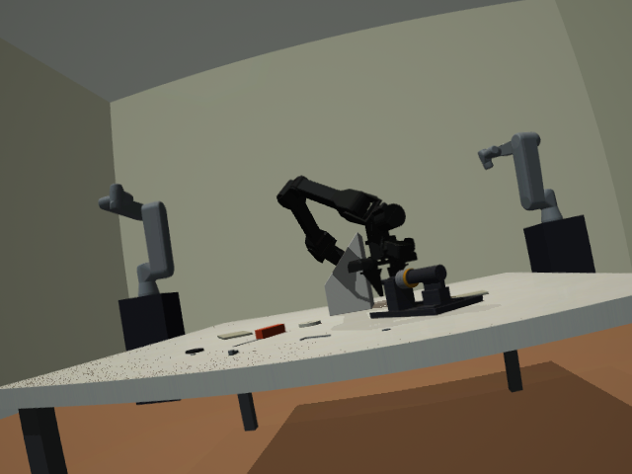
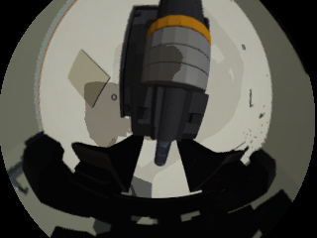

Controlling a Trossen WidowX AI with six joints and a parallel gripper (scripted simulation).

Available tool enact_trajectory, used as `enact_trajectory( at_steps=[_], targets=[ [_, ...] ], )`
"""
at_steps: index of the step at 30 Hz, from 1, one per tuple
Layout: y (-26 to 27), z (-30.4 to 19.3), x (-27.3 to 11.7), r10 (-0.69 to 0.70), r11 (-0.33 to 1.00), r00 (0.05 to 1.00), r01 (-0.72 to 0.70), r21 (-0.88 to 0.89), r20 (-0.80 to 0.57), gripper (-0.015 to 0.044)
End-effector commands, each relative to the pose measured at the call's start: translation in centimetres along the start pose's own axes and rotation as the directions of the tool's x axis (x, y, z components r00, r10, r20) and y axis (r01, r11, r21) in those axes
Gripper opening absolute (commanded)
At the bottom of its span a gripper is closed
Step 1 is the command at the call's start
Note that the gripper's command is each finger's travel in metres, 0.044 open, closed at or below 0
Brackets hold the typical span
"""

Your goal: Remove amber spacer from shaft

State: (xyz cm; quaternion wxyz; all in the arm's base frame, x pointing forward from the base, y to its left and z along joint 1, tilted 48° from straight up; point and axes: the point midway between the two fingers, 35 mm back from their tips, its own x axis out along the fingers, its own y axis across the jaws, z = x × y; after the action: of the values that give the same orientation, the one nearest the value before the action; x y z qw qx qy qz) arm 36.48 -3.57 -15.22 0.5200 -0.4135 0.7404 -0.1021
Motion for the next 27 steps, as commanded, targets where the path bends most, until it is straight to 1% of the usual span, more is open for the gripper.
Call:
enact_trajectory(
  at_steps=[1, 5, 8, 27],
  targets=[
    [-0.01, 0.0, 0.01, 0.0, 1.0, 1.0, 0.0, 0.0, 0.0, 0.0125],
    [-0.01, 0.0, 0.01, 0.0, 1.0, 1.0, 0.0, 0.0, 0.0, 0.002],
    [-0.01, 0.0, 0.01, 0.0, 1.0, 1.0, 0.0, 0.0, 0.0, 0.0],
    [0.0, -0.81, 0.02, -0.005, 1.0, 1.0, 0.005, -0.004, -0.003, 0.0]
  ],
)
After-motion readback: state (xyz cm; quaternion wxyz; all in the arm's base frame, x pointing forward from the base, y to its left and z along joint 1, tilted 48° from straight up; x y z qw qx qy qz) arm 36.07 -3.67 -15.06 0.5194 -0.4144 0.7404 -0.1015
